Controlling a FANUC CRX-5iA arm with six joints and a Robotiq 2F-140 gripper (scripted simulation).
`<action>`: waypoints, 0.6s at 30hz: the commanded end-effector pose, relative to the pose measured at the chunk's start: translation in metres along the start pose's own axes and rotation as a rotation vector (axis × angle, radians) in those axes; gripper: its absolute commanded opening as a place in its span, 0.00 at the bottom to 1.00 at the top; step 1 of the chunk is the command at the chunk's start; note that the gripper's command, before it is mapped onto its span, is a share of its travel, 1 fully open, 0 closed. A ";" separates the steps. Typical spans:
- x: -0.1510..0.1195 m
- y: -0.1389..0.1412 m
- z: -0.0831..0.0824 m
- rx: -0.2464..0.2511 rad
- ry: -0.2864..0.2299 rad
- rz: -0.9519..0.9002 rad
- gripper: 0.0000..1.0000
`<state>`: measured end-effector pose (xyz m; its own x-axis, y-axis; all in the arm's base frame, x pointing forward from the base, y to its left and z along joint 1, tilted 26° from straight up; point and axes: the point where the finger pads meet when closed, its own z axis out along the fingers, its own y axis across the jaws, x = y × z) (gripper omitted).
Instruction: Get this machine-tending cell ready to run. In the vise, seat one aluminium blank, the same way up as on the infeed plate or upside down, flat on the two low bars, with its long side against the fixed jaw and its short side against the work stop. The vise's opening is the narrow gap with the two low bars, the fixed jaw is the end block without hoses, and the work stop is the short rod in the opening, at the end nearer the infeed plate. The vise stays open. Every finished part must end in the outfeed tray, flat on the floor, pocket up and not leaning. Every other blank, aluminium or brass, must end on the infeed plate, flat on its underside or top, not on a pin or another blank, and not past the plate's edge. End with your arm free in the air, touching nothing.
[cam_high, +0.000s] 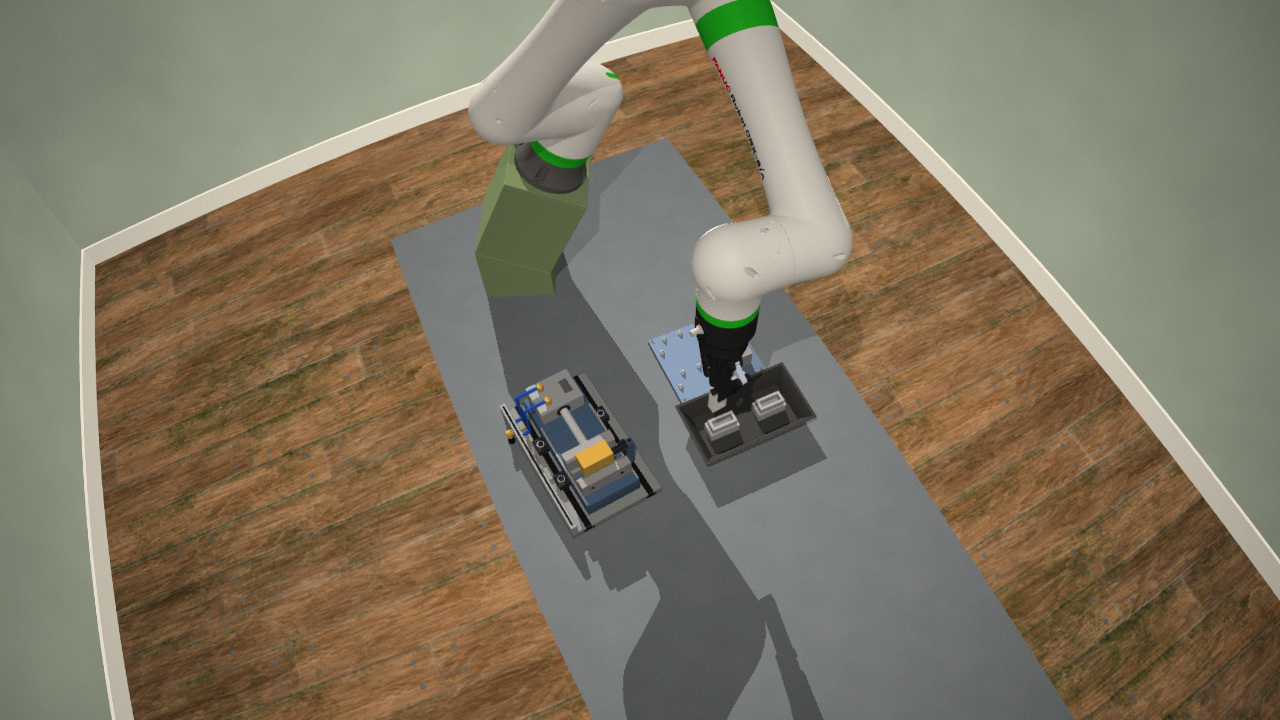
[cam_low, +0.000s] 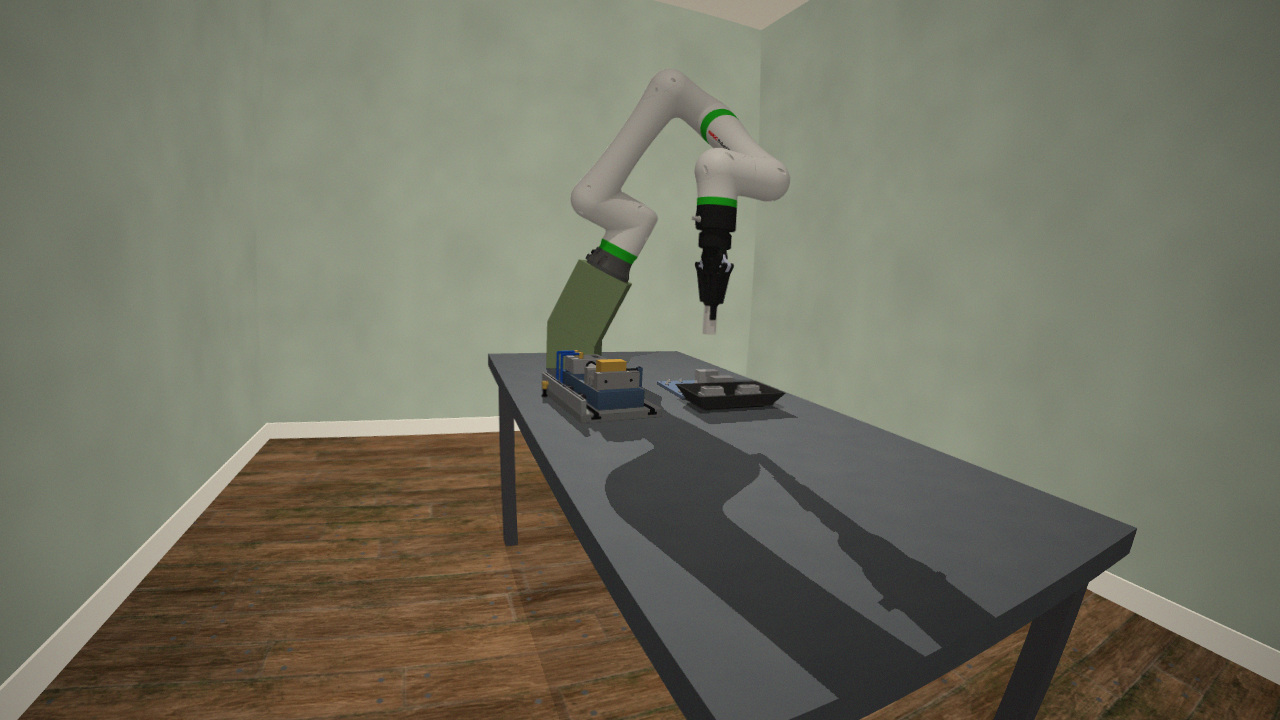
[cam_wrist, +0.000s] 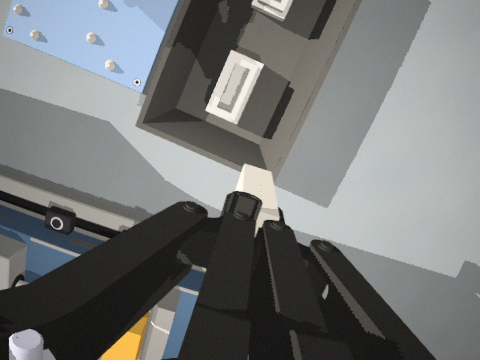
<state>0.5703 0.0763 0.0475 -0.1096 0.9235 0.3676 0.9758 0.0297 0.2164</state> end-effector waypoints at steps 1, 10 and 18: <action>-0.042 0.004 0.001 0.003 -0.005 -0.002 0.00; -0.110 0.002 0.002 0.007 -0.009 -0.002 0.00; -0.167 -0.006 0.002 0.007 -0.008 -0.001 0.00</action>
<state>0.5829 -0.0455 -0.0033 -0.1068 0.9282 0.3563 0.9771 0.0318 0.2102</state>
